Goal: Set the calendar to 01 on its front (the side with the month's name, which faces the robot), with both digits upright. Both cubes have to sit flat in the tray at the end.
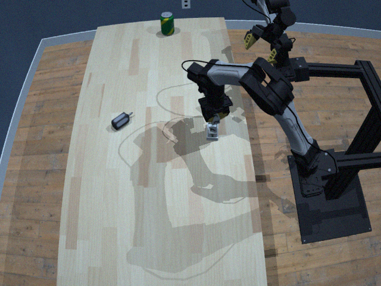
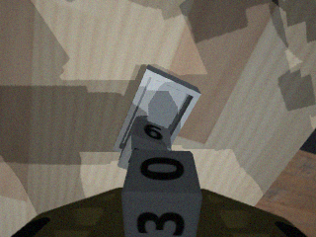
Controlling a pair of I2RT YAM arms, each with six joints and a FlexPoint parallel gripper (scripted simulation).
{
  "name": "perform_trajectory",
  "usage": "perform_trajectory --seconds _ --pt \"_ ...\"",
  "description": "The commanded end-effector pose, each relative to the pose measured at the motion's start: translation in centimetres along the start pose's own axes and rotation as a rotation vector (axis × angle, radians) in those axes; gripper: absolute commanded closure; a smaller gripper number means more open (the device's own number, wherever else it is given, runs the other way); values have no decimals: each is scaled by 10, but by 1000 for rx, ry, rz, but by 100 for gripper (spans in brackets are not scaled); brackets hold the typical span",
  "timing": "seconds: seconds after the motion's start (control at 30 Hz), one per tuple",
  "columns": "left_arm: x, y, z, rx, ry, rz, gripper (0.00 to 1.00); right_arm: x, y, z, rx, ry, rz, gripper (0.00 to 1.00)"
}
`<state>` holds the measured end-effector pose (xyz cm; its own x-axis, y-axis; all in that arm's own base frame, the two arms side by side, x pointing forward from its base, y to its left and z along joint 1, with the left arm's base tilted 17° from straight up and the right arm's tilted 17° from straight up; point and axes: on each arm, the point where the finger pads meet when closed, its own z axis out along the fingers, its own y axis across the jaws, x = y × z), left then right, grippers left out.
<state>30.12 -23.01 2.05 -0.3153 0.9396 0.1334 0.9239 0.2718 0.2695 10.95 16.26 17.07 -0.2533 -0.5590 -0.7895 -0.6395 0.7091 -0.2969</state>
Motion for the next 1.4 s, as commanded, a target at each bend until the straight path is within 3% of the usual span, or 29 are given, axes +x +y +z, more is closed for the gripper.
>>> perform_trajectory --seconds 0.0,0.3,0.97,1.37 --pt "-13 -1 -6 -2 -3 276 81 1 -3 -1 26 -22 23 0" --pt "-26 -6 -6 -8 -6 430 81 -2 0 -2 16 -26 29 0" --pt "-26 -3 31 -14 -17 402 81 -3 -1 -2 18 -27 35 0" --pt "-27 0 32 -21 -16 400 81 -3 -1 -2 18 -27 35 0"
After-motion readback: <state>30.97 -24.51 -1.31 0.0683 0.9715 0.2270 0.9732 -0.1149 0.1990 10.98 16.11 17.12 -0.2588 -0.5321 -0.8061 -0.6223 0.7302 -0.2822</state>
